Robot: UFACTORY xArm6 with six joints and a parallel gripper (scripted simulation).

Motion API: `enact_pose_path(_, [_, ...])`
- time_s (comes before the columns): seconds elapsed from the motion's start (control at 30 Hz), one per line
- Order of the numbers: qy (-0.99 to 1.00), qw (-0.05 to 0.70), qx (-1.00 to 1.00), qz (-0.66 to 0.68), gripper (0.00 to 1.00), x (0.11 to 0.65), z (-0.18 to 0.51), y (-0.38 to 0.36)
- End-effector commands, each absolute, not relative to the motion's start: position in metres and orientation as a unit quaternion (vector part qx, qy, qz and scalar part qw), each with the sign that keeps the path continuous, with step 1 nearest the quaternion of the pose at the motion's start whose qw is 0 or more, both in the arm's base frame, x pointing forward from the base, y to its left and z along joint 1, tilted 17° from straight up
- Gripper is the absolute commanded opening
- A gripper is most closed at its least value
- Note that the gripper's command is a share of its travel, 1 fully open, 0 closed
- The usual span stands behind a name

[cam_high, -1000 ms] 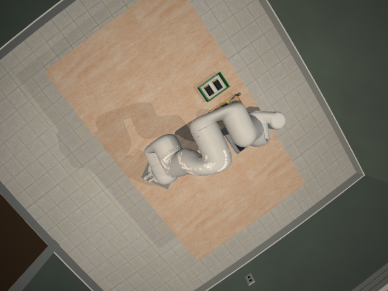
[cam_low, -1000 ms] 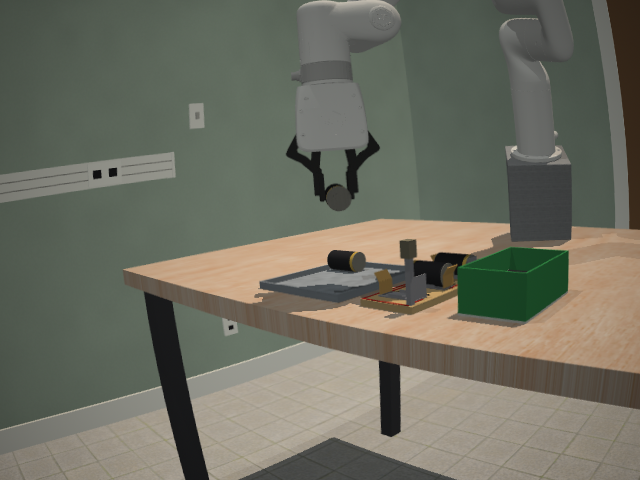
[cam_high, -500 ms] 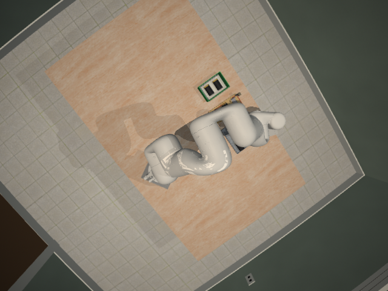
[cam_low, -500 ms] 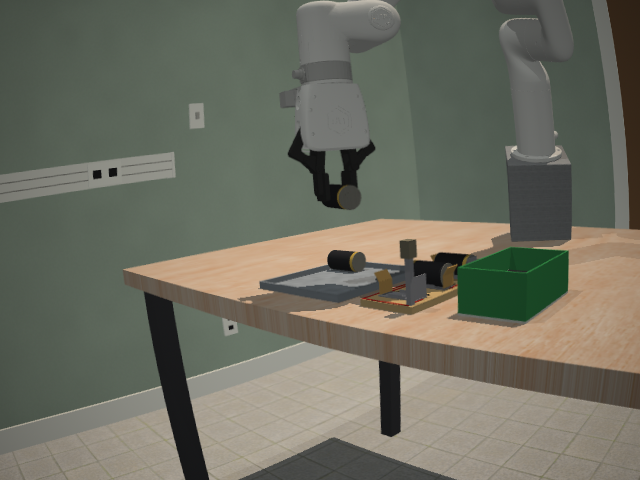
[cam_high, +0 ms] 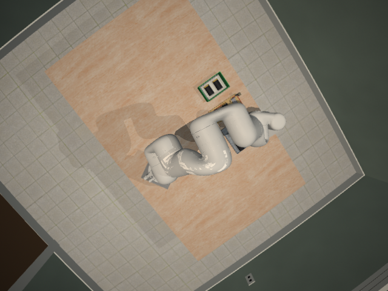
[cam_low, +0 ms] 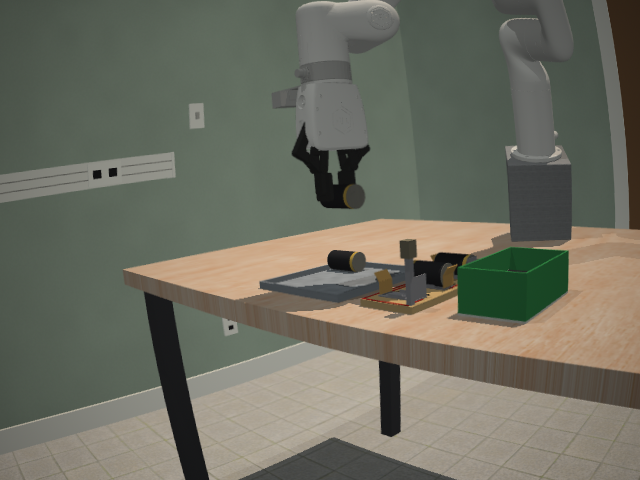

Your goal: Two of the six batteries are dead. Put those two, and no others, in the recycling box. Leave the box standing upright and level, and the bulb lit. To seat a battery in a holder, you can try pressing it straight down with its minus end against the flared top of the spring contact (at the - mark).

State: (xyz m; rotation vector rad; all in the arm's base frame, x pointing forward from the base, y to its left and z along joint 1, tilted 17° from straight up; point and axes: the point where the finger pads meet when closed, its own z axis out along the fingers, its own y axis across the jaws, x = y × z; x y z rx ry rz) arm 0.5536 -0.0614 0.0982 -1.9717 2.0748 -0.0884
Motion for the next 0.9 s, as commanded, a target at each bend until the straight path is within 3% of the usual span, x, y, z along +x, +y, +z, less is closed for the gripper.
enact_pose_path(0.0, [0.705, 0.141, -0.694, -0.034, 0.28, 0.5548, 0.1003, -0.0618])
enact_pose_path(0.87, [0.691, 0.141, -0.708, -0.037, 0.28, 0.5545, 0.1016, -0.0525])
